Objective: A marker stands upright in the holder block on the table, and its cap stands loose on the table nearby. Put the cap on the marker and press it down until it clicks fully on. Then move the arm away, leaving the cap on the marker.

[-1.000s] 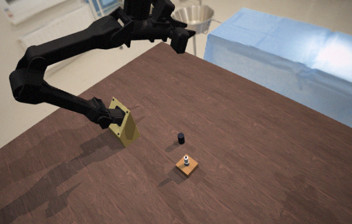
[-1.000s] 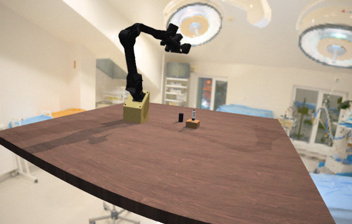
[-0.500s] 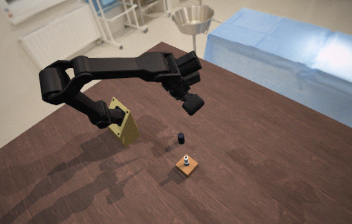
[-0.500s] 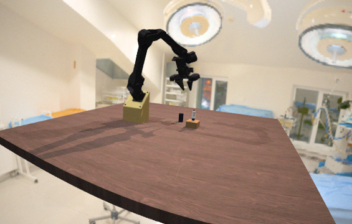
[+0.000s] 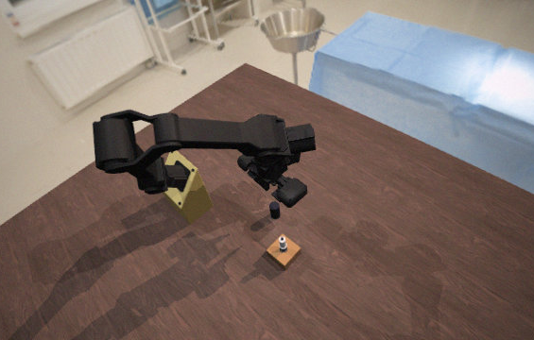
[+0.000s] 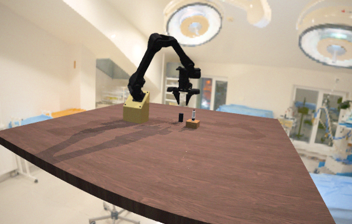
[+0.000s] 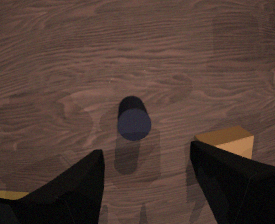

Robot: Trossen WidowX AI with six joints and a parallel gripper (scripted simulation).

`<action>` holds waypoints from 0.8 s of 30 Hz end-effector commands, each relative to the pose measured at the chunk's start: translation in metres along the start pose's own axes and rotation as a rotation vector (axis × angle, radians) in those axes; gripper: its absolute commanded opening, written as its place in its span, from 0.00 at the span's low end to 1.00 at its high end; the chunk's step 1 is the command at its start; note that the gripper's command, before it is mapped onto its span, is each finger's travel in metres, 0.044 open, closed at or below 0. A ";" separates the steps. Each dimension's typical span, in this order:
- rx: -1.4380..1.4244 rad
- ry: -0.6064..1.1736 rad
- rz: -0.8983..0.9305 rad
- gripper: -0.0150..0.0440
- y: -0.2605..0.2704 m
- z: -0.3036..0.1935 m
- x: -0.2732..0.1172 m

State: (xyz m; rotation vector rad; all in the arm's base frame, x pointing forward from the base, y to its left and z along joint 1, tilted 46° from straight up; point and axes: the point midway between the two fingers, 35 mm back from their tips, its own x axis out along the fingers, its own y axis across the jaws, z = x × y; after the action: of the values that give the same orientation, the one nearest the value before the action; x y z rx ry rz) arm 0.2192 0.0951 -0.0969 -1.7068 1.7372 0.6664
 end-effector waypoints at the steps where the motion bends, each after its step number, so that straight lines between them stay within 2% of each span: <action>1: -0.011 0.018 0.010 0.66 0.003 -0.004 0.019; 24: -0.011 0.019 0.009 0.66 0.002 -0.003 0.058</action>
State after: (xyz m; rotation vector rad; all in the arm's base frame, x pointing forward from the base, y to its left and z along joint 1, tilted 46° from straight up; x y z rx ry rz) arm 0.2170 0.0566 -0.1344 -1.7104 1.7611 0.6662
